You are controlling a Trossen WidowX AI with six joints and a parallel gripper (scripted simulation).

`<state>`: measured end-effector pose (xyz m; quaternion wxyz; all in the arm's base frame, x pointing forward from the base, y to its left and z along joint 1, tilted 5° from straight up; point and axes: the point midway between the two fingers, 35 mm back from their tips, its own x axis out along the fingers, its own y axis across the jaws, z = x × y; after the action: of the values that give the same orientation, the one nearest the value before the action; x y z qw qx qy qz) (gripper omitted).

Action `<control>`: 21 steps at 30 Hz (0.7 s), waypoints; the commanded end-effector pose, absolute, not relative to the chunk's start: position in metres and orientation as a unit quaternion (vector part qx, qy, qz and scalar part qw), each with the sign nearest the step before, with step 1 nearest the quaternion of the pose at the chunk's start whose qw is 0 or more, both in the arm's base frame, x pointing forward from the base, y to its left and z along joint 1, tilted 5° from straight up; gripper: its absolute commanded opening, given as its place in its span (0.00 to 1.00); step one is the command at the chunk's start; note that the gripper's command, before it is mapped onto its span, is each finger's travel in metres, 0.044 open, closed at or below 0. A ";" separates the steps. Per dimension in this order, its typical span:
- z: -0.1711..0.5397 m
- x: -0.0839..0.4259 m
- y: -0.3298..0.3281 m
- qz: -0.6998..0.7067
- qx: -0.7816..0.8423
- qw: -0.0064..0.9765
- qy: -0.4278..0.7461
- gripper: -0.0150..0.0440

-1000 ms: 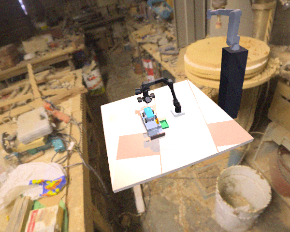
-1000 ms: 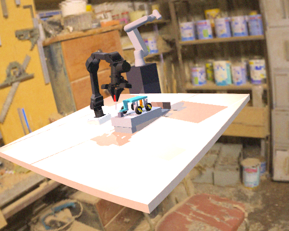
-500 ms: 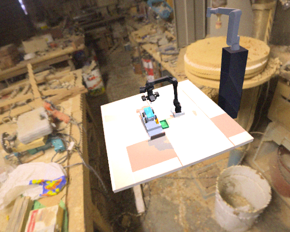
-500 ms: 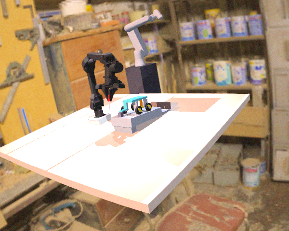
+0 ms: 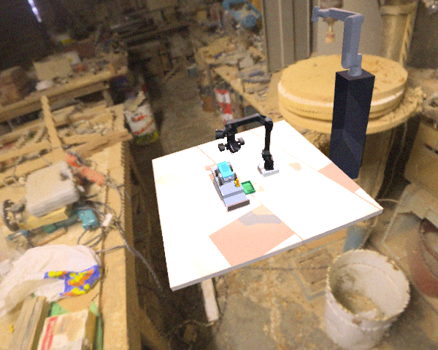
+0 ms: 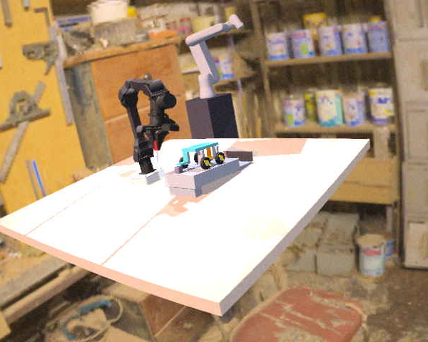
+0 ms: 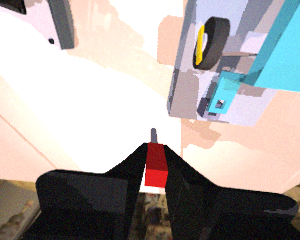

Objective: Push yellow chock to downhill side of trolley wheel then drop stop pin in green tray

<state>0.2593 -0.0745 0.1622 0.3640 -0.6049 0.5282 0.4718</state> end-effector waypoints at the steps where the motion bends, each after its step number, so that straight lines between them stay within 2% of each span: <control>1: 0.159 0.256 -0.062 0.473 -0.604 0.361 0.530 0.25; 21: 0.149 0.246 0.016 0.475 -0.603 0.363 0.528 0.25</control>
<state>0.2491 0.0048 0.1522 0.3624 -0.6066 0.5265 0.4728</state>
